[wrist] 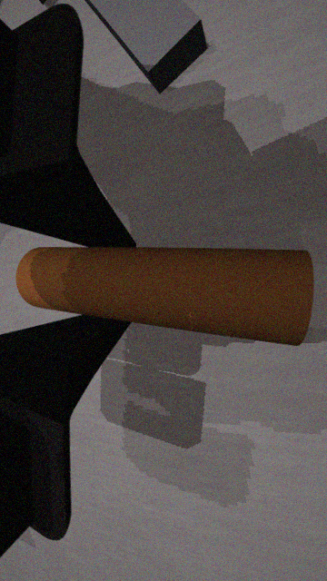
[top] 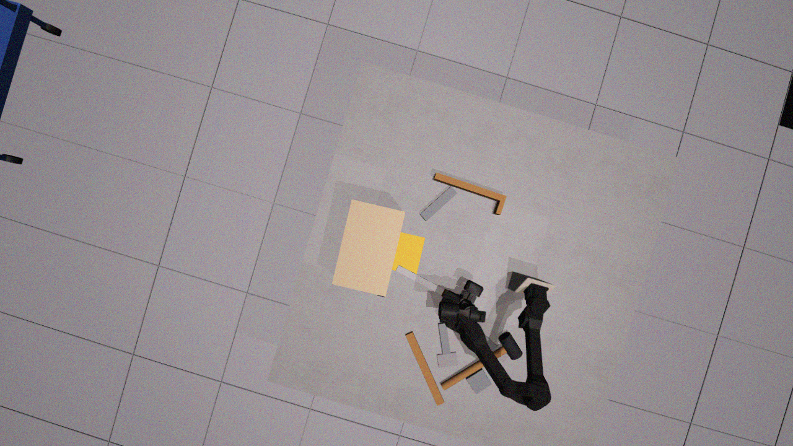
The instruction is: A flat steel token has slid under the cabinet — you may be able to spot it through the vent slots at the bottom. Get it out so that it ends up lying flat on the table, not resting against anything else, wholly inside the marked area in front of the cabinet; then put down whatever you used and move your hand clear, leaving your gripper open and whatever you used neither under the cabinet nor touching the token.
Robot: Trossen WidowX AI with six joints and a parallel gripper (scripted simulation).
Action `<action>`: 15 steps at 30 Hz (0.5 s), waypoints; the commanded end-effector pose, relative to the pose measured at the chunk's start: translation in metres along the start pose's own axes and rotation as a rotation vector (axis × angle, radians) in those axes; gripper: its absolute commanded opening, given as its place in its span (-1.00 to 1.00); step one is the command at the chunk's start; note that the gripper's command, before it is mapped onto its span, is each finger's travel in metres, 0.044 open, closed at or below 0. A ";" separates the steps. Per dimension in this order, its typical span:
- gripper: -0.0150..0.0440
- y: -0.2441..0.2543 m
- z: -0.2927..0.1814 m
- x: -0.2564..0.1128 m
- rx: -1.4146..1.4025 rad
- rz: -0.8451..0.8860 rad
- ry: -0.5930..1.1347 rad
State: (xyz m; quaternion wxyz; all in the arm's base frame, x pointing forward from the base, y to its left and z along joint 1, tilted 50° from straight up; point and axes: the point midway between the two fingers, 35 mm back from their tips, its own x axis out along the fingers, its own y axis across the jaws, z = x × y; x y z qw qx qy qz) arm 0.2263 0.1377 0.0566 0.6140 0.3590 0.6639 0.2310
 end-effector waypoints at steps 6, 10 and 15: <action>0.13 0.000 0.000 0.000 0.000 0.000 0.000; 0.19 0.000 0.000 0.000 0.000 0.000 0.000; 0.42 0.000 0.000 0.000 -0.001 0.003 -0.004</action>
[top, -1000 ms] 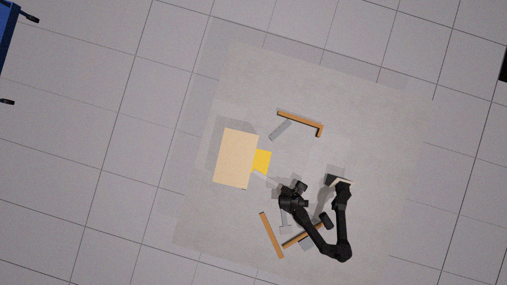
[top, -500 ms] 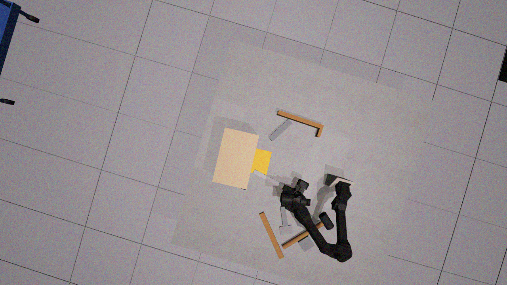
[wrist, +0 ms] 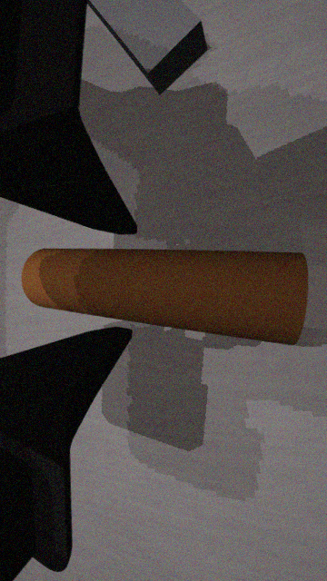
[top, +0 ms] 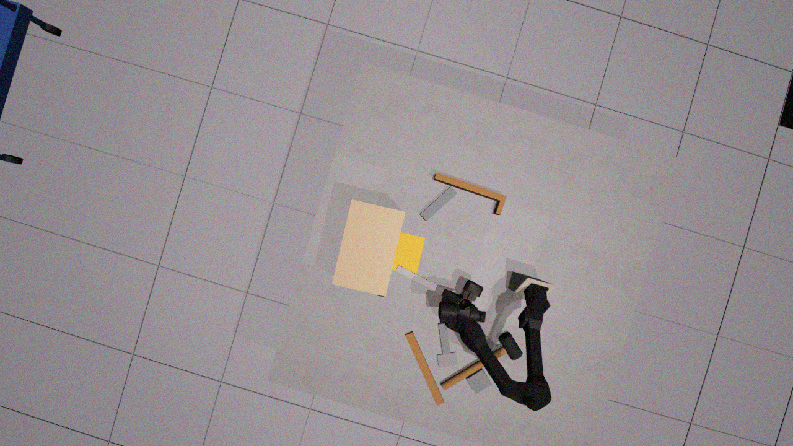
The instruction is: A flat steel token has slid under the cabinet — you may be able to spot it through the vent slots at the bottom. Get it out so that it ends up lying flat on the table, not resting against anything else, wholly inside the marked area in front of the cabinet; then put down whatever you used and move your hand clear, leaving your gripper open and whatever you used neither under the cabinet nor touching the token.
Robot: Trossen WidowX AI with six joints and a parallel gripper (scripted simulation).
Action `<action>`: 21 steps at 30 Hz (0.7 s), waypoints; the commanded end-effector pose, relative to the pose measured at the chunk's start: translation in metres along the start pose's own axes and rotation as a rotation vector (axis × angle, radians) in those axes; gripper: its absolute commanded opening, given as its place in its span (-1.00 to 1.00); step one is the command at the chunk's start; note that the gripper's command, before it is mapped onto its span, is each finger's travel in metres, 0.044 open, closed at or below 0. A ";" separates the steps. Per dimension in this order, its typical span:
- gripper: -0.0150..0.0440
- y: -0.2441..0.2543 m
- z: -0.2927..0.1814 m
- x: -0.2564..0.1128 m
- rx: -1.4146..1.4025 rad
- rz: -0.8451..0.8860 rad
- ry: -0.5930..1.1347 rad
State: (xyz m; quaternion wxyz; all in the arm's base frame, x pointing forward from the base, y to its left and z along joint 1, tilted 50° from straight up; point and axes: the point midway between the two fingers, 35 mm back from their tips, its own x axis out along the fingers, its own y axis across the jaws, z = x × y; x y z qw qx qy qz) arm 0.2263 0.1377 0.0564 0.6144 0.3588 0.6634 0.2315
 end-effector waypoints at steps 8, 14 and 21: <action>0.42 0.000 0.000 0.000 -0.002 0.002 -0.003; 0.42 0.000 -0.003 0.003 0.001 0.002 -0.003; -0.04 0.000 0.000 0.002 -0.005 0.002 -0.003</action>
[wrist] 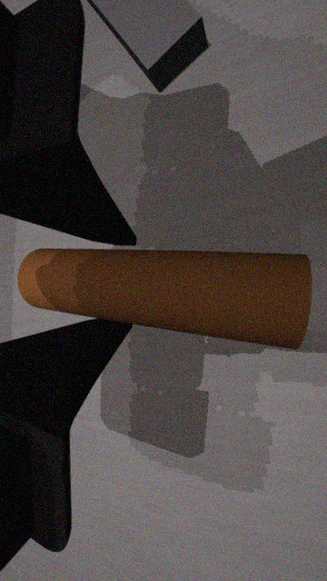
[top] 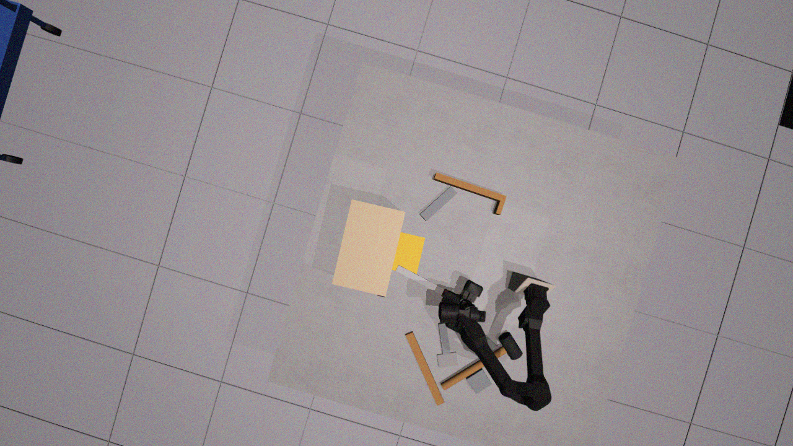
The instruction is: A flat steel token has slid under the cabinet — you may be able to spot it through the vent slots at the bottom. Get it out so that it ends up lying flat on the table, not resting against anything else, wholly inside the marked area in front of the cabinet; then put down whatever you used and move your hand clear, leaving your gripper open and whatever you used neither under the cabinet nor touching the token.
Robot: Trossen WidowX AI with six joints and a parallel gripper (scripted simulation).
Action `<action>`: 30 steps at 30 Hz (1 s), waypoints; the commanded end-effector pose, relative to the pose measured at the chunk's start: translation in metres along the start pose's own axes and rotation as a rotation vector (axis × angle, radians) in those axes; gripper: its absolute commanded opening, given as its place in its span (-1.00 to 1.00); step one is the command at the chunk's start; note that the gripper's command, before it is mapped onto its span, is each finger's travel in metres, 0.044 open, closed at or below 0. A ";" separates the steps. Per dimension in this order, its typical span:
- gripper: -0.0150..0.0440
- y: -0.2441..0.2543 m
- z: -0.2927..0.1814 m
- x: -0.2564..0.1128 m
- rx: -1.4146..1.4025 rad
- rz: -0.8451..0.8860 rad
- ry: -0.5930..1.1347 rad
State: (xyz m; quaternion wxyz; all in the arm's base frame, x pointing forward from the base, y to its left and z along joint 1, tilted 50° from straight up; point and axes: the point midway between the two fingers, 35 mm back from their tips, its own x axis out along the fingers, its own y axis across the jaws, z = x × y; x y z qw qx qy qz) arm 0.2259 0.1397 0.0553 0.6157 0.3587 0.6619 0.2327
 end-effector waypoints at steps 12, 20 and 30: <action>-0.49 0.000 0.000 0.000 -0.001 0.000 -0.001; -0.49 0.000 0.006 0.000 -0.003 0.000 -0.001; -0.49 0.000 0.017 0.000 -0.007 0.000 -0.001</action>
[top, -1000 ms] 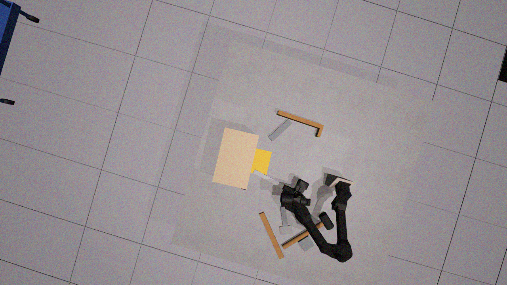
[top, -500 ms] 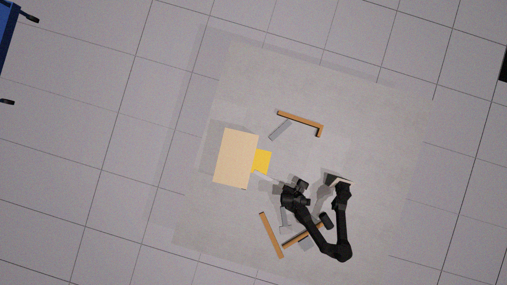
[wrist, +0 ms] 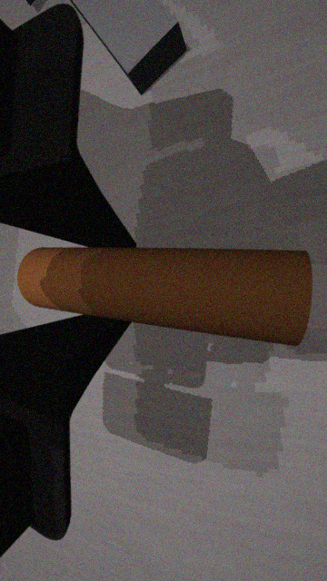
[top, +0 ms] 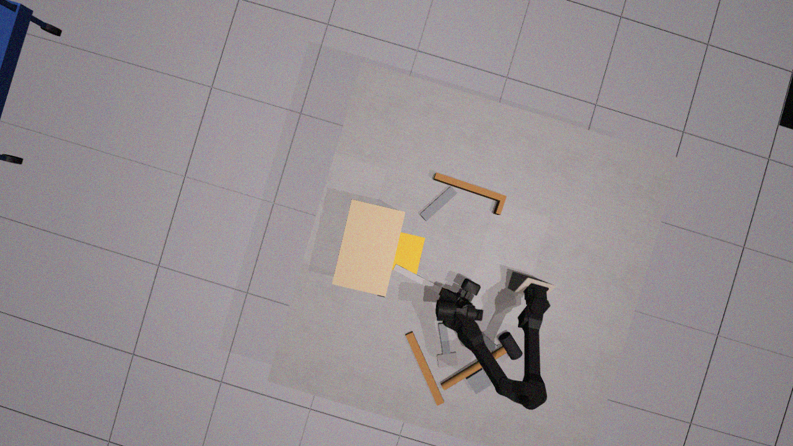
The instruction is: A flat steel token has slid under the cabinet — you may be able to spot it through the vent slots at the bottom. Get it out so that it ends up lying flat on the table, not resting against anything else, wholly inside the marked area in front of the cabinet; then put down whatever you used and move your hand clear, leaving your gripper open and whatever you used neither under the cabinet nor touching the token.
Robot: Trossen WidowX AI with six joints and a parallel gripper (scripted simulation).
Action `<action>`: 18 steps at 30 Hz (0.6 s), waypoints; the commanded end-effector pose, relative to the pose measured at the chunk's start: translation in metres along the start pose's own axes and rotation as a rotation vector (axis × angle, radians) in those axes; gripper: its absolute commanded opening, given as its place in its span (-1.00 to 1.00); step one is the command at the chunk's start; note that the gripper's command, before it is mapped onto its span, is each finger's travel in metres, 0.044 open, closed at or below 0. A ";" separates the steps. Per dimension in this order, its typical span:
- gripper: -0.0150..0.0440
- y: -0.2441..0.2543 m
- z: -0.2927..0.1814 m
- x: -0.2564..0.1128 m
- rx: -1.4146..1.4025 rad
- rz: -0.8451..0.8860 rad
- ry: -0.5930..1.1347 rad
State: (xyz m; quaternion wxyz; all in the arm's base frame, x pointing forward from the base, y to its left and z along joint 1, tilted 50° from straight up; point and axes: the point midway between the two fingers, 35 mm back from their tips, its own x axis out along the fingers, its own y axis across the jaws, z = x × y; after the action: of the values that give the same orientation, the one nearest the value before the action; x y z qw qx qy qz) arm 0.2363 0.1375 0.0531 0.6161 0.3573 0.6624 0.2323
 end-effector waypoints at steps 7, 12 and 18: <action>-0.49 0.001 0.015 0.000 -0.007 0.003 -0.002; -0.49 0.000 0.021 0.000 -0.008 0.003 -0.002; -0.49 0.000 0.028 0.000 -0.009 0.003 -0.002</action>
State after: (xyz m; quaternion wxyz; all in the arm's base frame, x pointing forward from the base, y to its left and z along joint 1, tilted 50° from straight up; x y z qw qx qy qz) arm 0.2566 0.1346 0.0503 0.6167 0.3562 0.6619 0.2337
